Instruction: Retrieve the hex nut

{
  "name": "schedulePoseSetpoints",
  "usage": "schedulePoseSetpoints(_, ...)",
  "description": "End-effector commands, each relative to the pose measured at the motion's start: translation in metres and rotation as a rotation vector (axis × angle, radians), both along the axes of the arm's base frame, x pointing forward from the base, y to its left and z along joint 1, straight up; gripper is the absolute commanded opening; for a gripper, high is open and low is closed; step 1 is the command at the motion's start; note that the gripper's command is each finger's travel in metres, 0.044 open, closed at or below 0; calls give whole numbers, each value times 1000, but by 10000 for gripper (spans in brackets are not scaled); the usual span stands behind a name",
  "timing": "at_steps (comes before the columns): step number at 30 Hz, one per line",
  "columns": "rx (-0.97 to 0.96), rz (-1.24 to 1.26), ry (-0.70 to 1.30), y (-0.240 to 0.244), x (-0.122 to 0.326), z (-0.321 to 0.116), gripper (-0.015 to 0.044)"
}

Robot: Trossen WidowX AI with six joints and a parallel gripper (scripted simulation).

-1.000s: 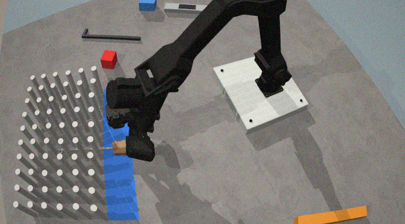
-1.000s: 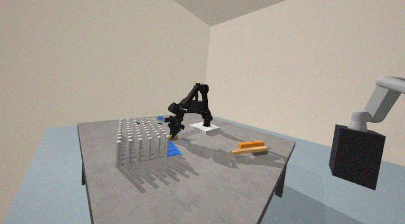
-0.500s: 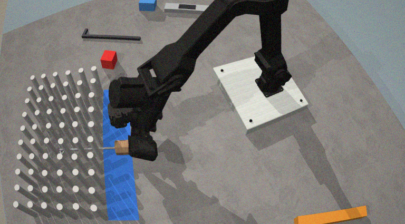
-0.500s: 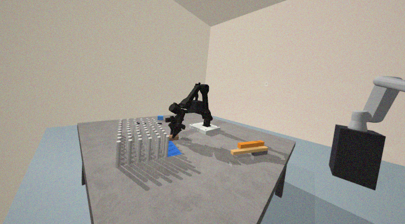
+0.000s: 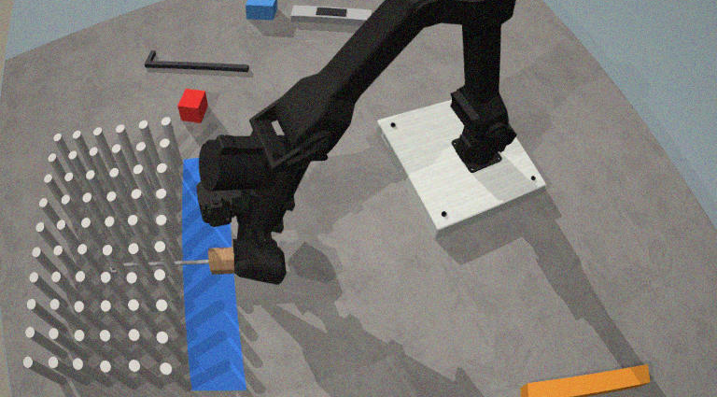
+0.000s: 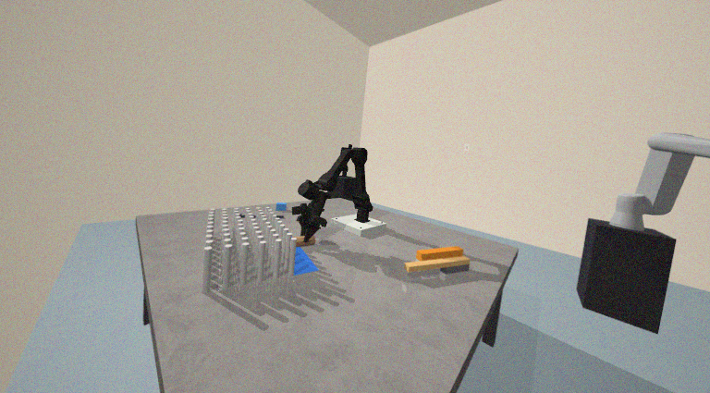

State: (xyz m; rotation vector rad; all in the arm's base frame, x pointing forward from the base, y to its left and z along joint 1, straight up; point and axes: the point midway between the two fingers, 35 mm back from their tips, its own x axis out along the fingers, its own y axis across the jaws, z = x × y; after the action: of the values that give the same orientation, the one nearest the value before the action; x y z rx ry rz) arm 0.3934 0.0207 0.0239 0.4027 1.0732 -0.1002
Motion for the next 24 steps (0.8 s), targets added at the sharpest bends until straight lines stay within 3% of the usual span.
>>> schedulePoseSetpoints(1,3,-5,0,1,-4,1,0)
schedulePoseSetpoints(24,3,-6,2,4,-17,0,0)
